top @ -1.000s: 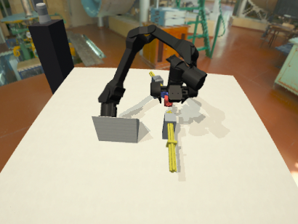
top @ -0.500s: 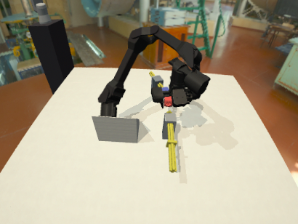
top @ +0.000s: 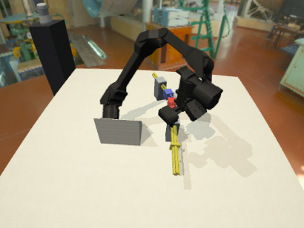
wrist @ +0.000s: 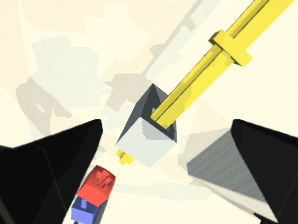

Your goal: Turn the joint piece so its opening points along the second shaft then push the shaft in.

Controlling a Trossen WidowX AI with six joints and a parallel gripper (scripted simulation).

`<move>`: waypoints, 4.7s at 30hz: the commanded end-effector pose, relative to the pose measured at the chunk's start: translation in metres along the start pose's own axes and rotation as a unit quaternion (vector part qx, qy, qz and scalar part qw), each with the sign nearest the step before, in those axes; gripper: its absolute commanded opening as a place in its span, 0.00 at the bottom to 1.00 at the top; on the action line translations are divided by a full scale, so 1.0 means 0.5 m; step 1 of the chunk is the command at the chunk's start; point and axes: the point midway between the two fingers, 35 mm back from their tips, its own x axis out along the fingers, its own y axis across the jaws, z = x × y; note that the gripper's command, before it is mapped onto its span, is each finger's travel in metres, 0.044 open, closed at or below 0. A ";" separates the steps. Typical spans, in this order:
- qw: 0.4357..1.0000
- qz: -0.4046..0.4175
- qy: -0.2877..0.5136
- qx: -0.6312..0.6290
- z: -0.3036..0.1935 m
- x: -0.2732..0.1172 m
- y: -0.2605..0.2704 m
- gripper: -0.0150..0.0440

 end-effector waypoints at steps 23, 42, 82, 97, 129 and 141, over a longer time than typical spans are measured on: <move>0.909 -0.049 -0.018 -0.414 0.181 -0.016 -0.187 1.00; 0.974 -0.052 -0.017 -0.219 0.193 0.022 -0.194 1.00; 0.939 -0.067 -0.030 0.336 0.203 0.128 -0.201 1.00; 0.939 -0.067 -0.029 0.336 0.204 0.176 -0.207 1.00; 0.939 -0.067 -0.029 0.336 0.204 0.180 -0.207 0.37; 0.940 -0.067 -0.029 0.334 0.204 0.180 -0.207 0.37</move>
